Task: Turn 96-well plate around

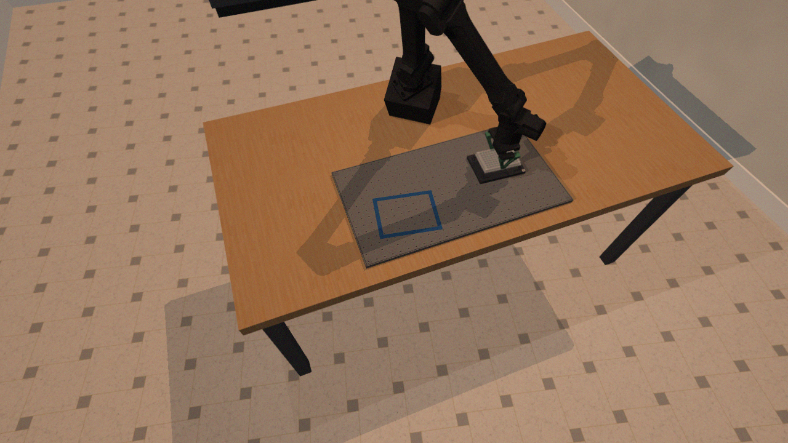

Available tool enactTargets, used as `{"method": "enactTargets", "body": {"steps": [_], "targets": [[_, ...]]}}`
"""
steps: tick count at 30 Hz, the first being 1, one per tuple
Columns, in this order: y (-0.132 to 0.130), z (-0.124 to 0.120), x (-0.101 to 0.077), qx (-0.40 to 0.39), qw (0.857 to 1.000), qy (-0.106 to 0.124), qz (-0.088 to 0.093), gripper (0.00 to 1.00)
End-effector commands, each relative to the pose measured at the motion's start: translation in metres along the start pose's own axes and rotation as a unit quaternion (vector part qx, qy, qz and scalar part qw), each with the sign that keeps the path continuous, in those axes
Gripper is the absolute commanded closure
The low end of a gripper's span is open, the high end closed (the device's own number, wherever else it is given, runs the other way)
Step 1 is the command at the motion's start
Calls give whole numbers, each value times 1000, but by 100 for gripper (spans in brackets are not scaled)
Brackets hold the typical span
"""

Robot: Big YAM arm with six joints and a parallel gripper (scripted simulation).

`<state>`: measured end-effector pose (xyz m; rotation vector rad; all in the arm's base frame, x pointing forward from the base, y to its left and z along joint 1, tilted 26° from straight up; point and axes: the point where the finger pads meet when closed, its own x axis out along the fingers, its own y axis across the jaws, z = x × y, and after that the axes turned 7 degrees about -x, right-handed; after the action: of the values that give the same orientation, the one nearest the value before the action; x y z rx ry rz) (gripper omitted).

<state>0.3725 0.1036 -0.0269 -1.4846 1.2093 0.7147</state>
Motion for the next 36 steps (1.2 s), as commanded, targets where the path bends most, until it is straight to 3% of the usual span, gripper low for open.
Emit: {"method": "enactTargets", "body": {"steps": [1, 8, 9, 36], "targets": [[3, -3, 12, -3, 1000, 2, 6, 100], [0, 0, 11, -5, 1000, 0, 4, 100], [-6, 4, 4, 1, 1000, -5, -5, 100], [-8, 5, 3, 1, 1000, -5, -5, 100]]}}
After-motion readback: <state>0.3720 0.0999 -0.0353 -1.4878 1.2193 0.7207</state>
